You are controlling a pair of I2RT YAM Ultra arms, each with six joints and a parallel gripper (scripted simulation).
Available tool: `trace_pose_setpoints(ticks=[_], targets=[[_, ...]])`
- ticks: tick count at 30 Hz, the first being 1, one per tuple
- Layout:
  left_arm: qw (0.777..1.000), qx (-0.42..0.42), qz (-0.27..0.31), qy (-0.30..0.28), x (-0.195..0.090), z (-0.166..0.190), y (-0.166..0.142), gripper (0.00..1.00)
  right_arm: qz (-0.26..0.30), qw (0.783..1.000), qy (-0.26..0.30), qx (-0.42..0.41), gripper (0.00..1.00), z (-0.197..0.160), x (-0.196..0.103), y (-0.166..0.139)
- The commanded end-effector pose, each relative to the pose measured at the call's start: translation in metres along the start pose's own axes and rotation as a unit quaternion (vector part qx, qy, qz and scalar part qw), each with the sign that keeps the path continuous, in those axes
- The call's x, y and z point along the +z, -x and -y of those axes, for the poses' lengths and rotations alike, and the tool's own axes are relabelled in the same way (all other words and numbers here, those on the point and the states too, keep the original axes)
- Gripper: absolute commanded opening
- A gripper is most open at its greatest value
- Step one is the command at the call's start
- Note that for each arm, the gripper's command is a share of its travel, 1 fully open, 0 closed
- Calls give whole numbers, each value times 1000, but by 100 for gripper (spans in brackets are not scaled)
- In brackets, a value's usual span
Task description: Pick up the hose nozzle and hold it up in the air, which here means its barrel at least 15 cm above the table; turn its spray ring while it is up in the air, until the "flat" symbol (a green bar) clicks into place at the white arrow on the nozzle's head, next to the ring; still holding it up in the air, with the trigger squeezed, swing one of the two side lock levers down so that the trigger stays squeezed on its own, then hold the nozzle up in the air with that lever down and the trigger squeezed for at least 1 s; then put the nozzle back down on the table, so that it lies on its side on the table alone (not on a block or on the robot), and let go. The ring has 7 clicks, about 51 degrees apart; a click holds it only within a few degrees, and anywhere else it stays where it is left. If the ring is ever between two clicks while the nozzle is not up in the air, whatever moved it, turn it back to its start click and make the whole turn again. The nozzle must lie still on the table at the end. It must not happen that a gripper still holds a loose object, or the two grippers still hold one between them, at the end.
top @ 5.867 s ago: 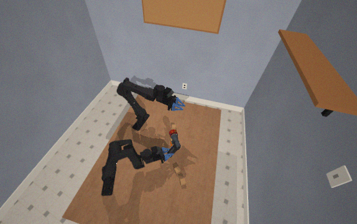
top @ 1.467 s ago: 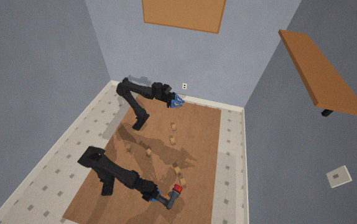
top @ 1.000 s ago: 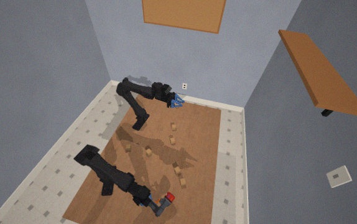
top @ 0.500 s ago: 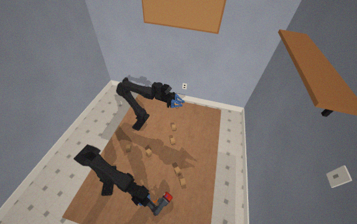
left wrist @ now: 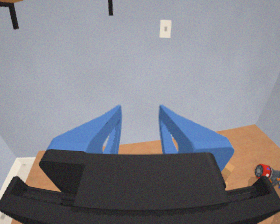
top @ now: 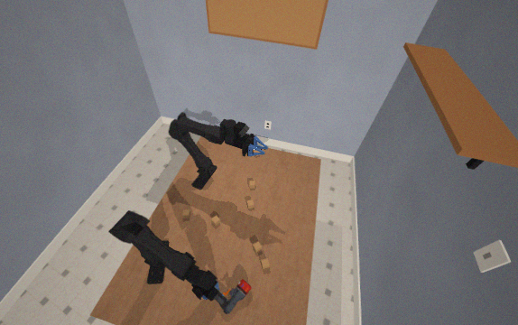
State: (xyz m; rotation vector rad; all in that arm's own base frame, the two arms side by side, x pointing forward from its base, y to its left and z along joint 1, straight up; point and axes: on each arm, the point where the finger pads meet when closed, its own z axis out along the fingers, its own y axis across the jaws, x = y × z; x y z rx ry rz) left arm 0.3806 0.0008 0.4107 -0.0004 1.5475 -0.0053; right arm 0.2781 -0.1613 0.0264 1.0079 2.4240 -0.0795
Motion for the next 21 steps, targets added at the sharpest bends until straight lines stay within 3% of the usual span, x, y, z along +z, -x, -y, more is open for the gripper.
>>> trace_pose_setpoints(ticks=[1, 21], targets=[[1000, -2, 13, -8, -8, 5, 11, 37, 75, 997, 23, 1, 36, -12, -7, 44], [1000, -2, 13, -8, -8, 5, 11, 37, 87, 996, 26, 1, 36, -14, -12, 51]])
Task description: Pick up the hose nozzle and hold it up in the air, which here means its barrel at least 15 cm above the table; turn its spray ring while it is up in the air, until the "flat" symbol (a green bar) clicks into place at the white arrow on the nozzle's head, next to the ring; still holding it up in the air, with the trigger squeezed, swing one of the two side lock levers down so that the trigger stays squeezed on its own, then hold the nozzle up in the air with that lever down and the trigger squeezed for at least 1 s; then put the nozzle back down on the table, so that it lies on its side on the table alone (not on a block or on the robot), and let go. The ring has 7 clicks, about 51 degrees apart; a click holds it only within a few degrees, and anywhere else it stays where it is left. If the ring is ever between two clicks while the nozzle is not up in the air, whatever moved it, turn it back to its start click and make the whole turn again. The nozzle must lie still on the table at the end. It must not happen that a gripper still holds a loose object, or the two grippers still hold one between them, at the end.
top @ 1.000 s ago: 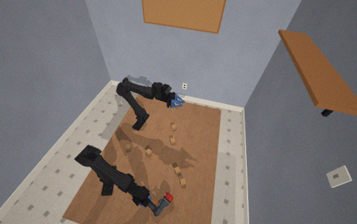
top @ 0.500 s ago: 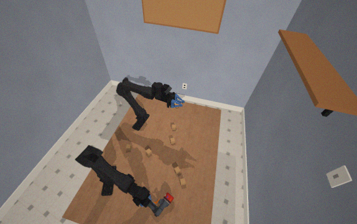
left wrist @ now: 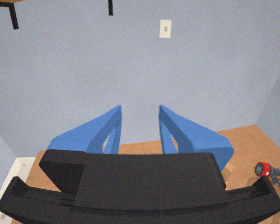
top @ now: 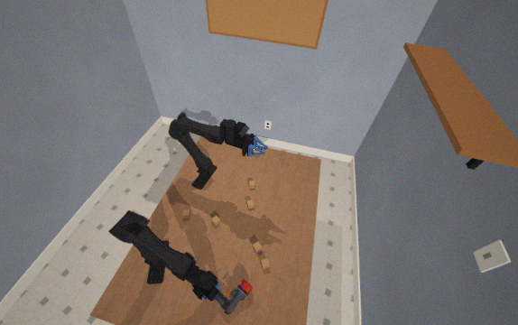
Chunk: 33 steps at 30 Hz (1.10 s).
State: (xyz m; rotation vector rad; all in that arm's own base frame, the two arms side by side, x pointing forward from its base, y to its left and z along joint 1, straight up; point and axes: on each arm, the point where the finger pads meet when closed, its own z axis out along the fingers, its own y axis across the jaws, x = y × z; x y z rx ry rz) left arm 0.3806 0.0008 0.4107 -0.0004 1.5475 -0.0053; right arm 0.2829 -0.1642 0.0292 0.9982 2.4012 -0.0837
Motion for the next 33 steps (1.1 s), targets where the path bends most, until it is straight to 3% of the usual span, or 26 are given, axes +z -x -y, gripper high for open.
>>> trace_pose_setpoints(ticks=[1, 12, 13, 20, 33], targets=[[1000, -2, 13, -8, -8, 5, 11, 37, 75, 997, 22, 1, 36, -12, -11, 45], [1000, -2, 13, -8, -8, 5, 11, 37, 75, 997, 22, 1, 36, -12, -11, 45], [1000, -2, 13, -8, -8, 5, 11, 37, 89, 996, 27, 3, 50, -16, -19, 57], [1000, -2, 13, -8, -8, 5, 11, 37, 71, 997, 21, 0, 50, -13, -10, 47], [1000, -2, 13, -8, -8, 5, 11, 37, 68, 998, 20, 0, 50, -13, -22, 48]])
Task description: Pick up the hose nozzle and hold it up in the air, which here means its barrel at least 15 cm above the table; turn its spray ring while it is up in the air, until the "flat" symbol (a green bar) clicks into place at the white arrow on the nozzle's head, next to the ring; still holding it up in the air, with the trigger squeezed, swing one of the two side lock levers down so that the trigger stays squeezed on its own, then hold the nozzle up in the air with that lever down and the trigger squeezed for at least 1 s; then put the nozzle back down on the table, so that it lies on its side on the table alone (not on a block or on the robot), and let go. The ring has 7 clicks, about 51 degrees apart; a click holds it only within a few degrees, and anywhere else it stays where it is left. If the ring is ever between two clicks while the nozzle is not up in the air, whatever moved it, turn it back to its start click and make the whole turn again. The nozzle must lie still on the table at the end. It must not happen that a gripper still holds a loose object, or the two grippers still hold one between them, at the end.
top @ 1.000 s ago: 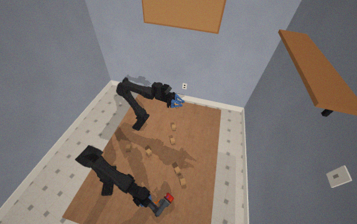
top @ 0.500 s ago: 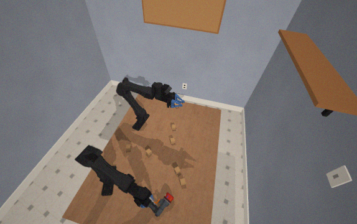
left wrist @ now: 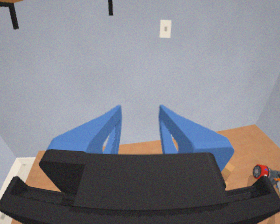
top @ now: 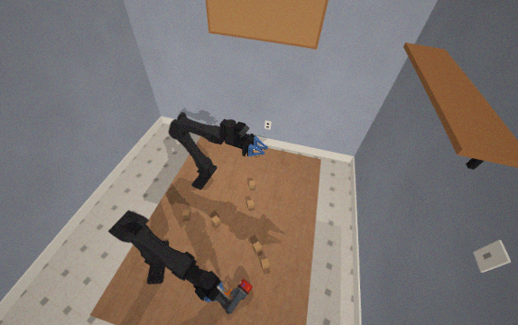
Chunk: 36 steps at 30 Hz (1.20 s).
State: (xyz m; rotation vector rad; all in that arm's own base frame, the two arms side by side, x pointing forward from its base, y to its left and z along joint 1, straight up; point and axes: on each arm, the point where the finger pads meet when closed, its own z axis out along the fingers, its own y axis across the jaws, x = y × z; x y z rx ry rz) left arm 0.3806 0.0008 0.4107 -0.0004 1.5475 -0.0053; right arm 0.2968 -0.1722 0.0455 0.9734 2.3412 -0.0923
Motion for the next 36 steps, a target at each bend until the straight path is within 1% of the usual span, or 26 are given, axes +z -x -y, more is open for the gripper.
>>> trace_pose_setpoints(ticks=[1, 2, 3, 8, 9, 10, 14, 15, 20, 22, 24, 25, 26, 28, 30, 34, 35, 36], targets=[[1000, -2, 13, -8, -8, 5, 11, 37, 36, 999, 11, 0, 50, -8, -16, 29], [1000, -2, 13, -8, -8, 5, 11, 37, 37, 999, 11, 0, 50, -8, -17, 30], [1000, -2, 13, -8, -8, 5, 11, 37, 50, 999, 13, 0, 50, -9, -17, 36], [1000, -2, 13, -8, -8, 5, 11, 37, 52, 999, 15, -1, 50, -10, -17, 37], [1000, -2, 13, -8, -8, 5, 11, 37, 27, 1000, 7, 0, 50, -7, -26, 30], [1000, -2, 13, -8, -8, 5, 11, 37, 21, 1000, 5, 1, 50, -7, -28, 28], [1000, -2, 13, -8, -8, 5, 11, 37, 16, 1000, 3, 1, 50, -9, -44, 38], [1000, -2, 13, -8, -8, 5, 11, 37, 30, 1000, 6, 1, 50, -10, -48, 44], [1000, -2, 13, -8, -8, 5, 11, 37, 18, 1000, 2, 2, 50, -11, -66, 49], [1000, -2, 13, -8, -8, 5, 11, 37, 43, 999, 9, 1, 50, -14, -64, 59], [1000, -2, 13, -8, -8, 5, 11, 37, 43, 999, 9, 1, 50, -14, -64, 59], [1000, -2, 13, -8, -8, 5, 11, 37, 38, 999, 9, 0, 50, -13, -57, 49], [1000, -2, 13, -8, -8, 5, 11, 37, 38, 999, 7, 1, 50, -9, -57, 46], [1000, -2, 13, -8, -8, 5, 11, 37, 38, 999, 7, 2, 50, -11, -62, 52], [1000, -2, 13, -8, -8, 5, 11, 37, 55, 998, 11, 1, 50, -14, -66, 64], [1000, -2, 13, -8, -8, 5, 11, 37, 57, 998, 12, 2, 50, -14, -66, 65], [1000, -2, 11, -8, -8, 5, 10, 37, 67, 997, 28, -15, 50, -28, -70, 69], [1000, -2, 11, -8, -8, 5, 10, 37, 71, 997, 29, -19, 50, -30, -70, 71]])
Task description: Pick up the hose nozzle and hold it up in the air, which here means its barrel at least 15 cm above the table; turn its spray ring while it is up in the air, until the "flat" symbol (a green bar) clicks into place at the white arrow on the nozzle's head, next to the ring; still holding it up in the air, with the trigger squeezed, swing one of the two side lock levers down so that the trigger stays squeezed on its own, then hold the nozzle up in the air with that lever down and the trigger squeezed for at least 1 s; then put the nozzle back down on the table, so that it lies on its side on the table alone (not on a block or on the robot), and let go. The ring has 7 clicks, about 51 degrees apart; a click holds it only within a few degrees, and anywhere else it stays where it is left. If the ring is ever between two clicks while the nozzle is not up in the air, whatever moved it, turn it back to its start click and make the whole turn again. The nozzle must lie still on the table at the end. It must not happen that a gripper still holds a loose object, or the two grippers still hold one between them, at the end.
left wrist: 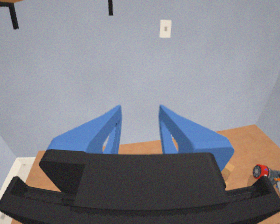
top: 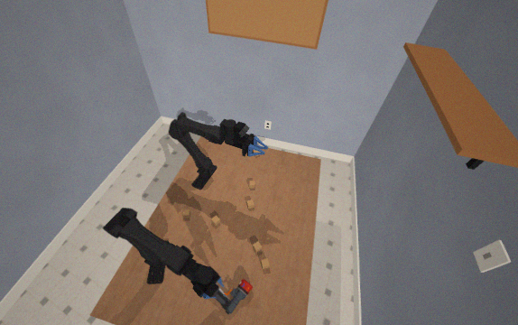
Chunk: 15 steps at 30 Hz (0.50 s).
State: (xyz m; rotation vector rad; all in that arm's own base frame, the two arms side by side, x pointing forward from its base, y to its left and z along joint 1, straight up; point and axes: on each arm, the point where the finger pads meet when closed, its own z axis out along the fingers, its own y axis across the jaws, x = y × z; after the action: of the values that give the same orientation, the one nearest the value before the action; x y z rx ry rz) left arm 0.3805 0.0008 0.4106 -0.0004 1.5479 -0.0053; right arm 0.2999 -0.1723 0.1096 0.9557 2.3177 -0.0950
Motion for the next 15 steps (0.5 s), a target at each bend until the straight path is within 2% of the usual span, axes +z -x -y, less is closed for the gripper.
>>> trace_pose_setpoints(ticks=[1, 6, 8, 15], targets=[[1000, -2, 12, -7, -8, 5, 11, 37, 63, 997, 28, -21, 50, -21, -19, 37], [1000, -1, 10, -2, -4, 2, 9, 37, 88, 994, 38, -42, 50, -33, -26, 48], [1000, -2, 19, -5, -9, 4, 18, 37, 103, 992, 45, -55, 50, -42, -31, 54], [1000, -1, 24, -3, -8, 4, 26, 37, 167, 977, 87, -100, 50, -82, -61, 80]])
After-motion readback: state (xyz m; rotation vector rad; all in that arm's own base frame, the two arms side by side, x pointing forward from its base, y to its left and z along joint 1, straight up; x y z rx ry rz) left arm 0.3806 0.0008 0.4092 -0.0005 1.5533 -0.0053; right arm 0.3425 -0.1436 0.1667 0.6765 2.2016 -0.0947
